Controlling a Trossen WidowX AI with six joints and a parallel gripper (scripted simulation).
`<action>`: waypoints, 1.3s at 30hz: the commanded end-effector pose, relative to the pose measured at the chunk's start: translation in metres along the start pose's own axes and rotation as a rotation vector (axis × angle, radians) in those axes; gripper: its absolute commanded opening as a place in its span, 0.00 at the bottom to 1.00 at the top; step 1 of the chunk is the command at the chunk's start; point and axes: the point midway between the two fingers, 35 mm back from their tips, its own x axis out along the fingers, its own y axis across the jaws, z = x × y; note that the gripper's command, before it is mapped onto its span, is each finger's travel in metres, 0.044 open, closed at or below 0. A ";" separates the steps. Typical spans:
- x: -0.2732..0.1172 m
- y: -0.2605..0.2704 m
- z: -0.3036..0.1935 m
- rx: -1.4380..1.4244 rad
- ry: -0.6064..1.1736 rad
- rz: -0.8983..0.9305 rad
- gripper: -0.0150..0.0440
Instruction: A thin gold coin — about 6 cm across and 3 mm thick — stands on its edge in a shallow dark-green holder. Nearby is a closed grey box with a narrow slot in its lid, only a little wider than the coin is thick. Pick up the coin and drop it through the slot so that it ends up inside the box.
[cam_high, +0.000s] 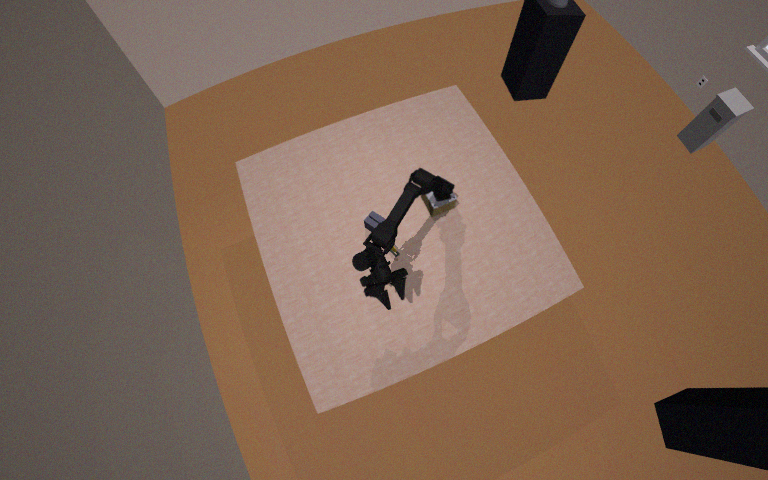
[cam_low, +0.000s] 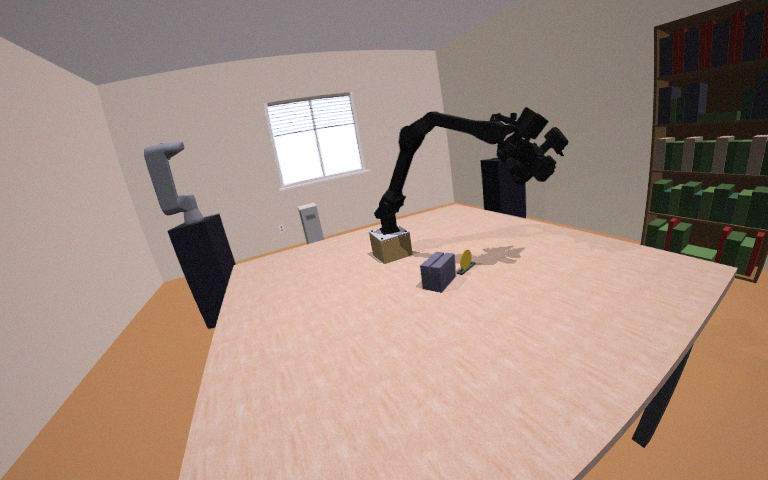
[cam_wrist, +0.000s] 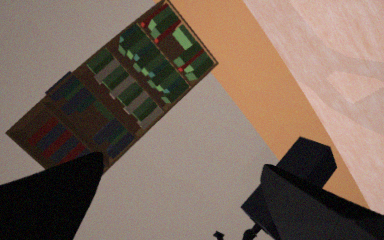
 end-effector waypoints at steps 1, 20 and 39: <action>-0.001 -0.001 0.001 0.004 -0.009 -0.002 0.89; -0.166 -0.204 0.088 0.366 -0.944 -0.533 0.53; -0.173 -0.257 0.101 0.390 -1.043 -0.648 0.53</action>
